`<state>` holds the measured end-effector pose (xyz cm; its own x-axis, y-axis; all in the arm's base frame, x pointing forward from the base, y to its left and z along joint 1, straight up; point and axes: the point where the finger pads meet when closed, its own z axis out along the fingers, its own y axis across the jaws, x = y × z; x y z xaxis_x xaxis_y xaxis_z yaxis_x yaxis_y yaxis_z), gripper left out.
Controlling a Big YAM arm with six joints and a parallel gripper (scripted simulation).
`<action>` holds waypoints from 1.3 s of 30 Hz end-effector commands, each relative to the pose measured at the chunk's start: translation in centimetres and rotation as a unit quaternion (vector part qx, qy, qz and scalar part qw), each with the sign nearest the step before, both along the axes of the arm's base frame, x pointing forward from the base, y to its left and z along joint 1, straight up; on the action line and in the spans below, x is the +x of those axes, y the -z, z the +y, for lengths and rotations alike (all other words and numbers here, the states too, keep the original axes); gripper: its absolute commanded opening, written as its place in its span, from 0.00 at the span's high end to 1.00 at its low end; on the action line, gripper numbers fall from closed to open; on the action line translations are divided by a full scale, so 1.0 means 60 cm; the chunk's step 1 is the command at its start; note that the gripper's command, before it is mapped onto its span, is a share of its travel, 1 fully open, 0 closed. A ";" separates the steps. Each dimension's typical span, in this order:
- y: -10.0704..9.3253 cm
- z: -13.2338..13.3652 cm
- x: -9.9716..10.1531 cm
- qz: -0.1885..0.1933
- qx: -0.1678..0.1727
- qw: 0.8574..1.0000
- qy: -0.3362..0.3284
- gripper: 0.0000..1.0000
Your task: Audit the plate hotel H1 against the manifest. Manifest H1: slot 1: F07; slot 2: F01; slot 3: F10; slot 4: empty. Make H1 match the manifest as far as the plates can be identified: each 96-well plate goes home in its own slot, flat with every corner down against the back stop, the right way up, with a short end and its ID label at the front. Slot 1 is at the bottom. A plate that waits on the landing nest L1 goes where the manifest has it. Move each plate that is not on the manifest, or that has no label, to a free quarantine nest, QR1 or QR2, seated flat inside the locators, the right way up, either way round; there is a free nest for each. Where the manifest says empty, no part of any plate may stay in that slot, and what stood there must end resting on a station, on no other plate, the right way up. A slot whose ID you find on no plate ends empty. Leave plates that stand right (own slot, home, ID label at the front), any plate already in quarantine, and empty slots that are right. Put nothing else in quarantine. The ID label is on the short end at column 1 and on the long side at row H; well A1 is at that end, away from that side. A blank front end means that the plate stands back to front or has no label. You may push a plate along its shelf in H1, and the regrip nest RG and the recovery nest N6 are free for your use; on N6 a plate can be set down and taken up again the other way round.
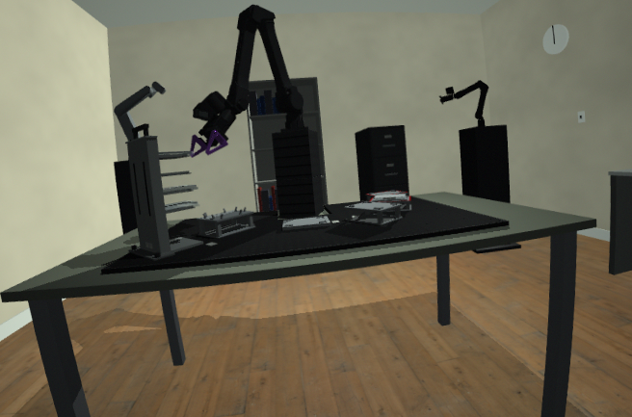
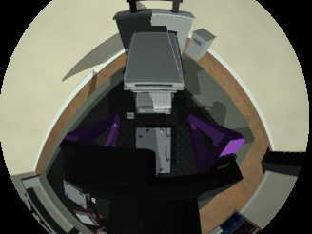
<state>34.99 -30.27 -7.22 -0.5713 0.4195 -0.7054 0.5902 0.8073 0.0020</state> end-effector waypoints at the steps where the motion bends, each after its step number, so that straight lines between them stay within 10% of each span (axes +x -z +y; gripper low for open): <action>1: -0.007 -0.014 0.029 -0.009 -0.002 1.000 0.001 0.00; 39: -0.016 -0.063 0.093 -0.013 -0.006 1.000 0.002 0.00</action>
<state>38.75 -33.02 -7.33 -0.5724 0.4203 -0.7041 0.5898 0.8076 0.0025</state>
